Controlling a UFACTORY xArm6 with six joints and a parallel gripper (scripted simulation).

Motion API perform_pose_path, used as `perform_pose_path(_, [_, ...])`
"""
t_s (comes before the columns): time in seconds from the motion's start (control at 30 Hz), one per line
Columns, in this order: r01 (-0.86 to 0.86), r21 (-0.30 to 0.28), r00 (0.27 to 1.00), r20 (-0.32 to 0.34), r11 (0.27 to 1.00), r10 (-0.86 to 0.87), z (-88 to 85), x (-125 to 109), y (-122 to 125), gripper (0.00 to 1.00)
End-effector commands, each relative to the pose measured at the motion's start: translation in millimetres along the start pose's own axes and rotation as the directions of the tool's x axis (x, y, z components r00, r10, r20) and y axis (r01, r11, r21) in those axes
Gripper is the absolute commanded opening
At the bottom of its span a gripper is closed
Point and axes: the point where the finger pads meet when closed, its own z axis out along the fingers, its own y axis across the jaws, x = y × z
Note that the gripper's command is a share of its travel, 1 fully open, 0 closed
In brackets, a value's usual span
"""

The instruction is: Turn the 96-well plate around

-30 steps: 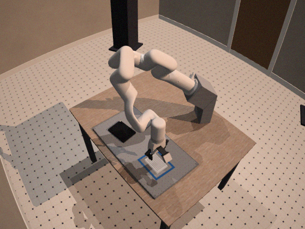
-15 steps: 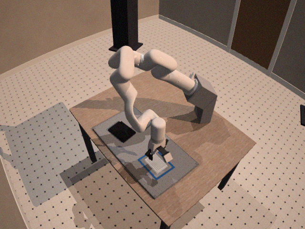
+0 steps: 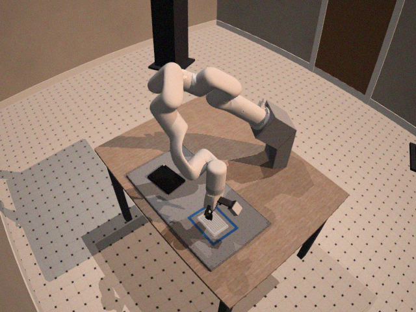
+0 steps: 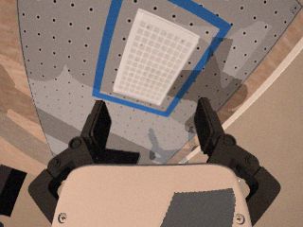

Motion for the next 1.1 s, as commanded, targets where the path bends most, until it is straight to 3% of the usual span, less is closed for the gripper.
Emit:
perform_pose_path(0.0, [0.133, 0.009, 0.991, -0.006, 0.991, -0.133, -0.8, 0.1, 1.0, 1.0])
perform_pose_path(0.2, [0.295, 0.007, 0.955, -0.008, 0.955, -0.295, -0.7, 0.2, 1.0, 1.0])
perform_pose_path(0.53, [0.592, 0.005, 0.806, -0.01, 0.806, -0.592, -0.8, 0.1, 1.0, 1.0])
perform_pose_path(0.6, [0.592, 0.005, 0.806, -0.01, 0.806, -0.592, -0.8, 0.1, 1.0, 1.0])
perform_pose_path(1.07, [0.891, 0.0, 0.454, -0.011, 0.454, -0.891, -0.8, 0.1, 1.0, 1.0])
